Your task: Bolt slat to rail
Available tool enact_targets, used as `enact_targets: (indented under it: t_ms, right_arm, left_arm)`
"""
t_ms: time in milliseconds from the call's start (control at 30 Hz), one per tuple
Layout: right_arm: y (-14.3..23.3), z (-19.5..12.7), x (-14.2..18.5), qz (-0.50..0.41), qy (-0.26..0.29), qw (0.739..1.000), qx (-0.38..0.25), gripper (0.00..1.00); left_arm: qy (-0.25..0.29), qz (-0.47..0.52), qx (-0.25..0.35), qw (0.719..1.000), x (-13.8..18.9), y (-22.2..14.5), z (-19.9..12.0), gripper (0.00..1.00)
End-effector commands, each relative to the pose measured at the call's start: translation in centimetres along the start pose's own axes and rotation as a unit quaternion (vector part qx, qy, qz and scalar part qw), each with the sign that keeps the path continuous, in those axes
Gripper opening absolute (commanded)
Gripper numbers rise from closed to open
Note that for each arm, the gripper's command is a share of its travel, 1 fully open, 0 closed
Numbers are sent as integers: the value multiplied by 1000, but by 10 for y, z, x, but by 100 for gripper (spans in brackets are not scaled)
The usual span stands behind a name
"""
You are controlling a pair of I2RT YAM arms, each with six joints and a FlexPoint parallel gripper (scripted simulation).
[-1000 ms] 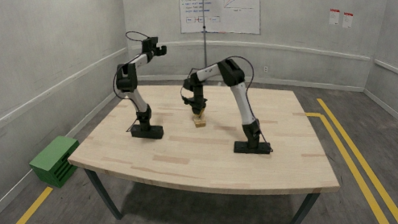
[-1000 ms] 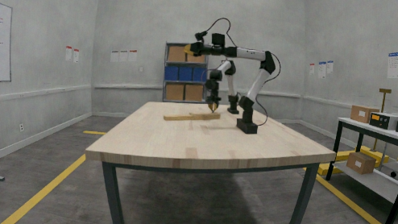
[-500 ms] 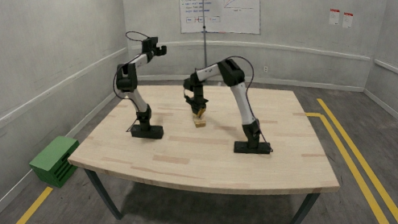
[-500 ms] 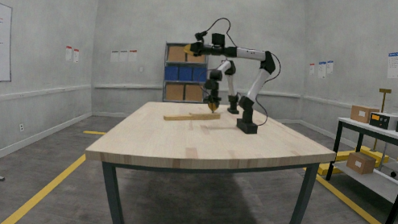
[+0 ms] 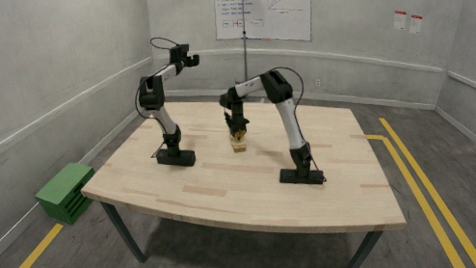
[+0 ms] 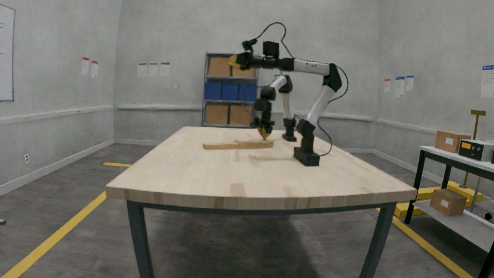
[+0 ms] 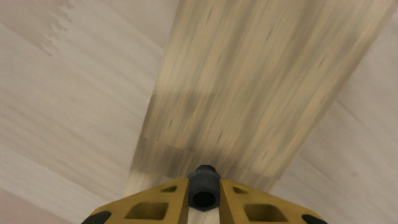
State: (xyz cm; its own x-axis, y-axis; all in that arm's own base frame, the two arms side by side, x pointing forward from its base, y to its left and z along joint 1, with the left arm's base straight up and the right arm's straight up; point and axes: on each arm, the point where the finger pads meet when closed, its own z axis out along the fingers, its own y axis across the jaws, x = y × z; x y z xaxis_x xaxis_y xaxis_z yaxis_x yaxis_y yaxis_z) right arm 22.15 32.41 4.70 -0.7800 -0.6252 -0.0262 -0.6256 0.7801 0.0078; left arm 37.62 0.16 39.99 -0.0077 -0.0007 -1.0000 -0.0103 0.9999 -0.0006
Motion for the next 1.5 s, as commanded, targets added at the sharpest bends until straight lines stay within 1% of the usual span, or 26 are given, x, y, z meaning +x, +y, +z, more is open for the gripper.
enact_targets:
  t_ms: [0,300,367,600,867,933,1433,1467]
  right_arm:
    - [1,8,-2,53,1,999,1,14]
    - [1,8,-2,142,1,990,2,14]
    - [1,8,-2,142,1,990,2,14]
    - [1,8,-2,211,1,978,2,14]
    - [1,8,-2,288,0,958,2,14]
    - [1,8,-2,288,0,958,2,14]
    - [0,12,2,428,5,904,6,14]
    - [0,12,2,428,5,904,6,14]
  left_arm:
    - [-10,0,5,1000,-7,-2,-2,100]
    - [-10,0,5,1000,-7,-2,-2,100]
    - [-10,0,5,1000,-7,-2,-2,100]
    - [-10,0,5,1000,-7,-2,-2,100]
    - [-10,0,5,1000,-7,-2,-2,100]
    - [-10,0,5,1000,-7,-2,-2,100]
    - [-10,0,5,1000,-7,-2,-2,100]
    - [-10,0,5,1000,-7,-2,-2,100]
